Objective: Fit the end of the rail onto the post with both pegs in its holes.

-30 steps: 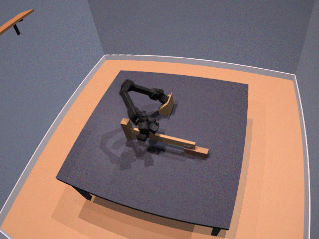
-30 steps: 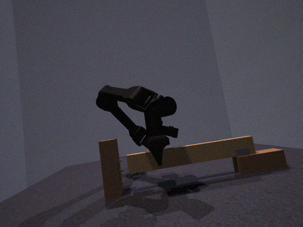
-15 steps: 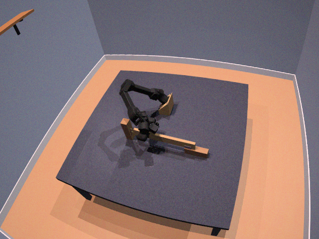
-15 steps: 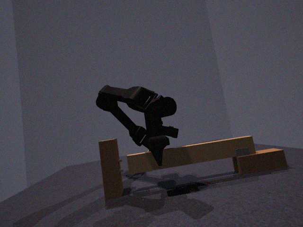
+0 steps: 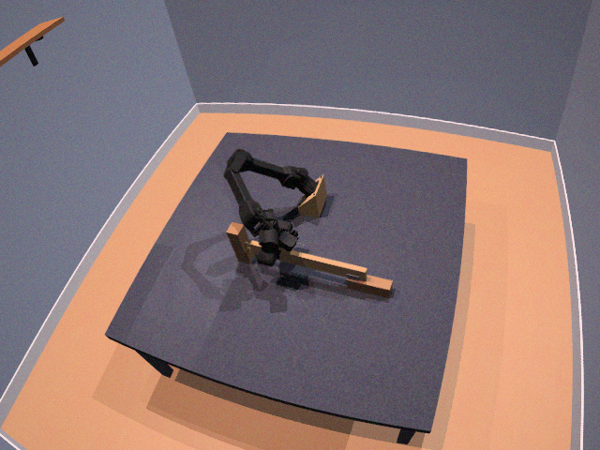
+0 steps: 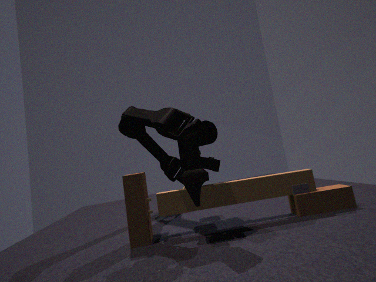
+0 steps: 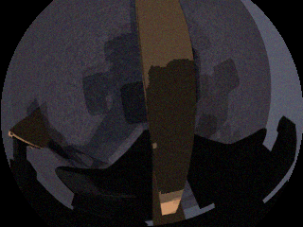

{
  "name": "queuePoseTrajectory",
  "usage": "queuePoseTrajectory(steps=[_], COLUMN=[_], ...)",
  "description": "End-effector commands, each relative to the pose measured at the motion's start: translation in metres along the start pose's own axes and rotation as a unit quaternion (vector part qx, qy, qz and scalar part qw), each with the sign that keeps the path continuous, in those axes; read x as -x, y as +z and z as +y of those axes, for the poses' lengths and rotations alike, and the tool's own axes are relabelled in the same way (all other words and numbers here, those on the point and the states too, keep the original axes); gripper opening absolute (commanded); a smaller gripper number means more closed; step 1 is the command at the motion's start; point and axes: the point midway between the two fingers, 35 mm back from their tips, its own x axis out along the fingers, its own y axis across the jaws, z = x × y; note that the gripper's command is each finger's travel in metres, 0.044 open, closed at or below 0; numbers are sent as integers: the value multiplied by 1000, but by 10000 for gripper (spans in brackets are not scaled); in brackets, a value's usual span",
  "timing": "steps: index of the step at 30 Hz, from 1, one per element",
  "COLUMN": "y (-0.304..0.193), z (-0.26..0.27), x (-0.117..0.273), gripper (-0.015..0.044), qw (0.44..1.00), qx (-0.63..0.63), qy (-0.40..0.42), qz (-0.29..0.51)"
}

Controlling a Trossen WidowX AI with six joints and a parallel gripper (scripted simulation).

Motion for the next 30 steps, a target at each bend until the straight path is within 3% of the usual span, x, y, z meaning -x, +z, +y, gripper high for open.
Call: queuePoseTrajectory(steps=[1, 30], y=[-1, -10], z=[0, -1], x=[2, 2], gripper=[0, 0], qw=[1000, 1000], qx=[3, 3], qy=[-2, -2], qz=[0, 0])
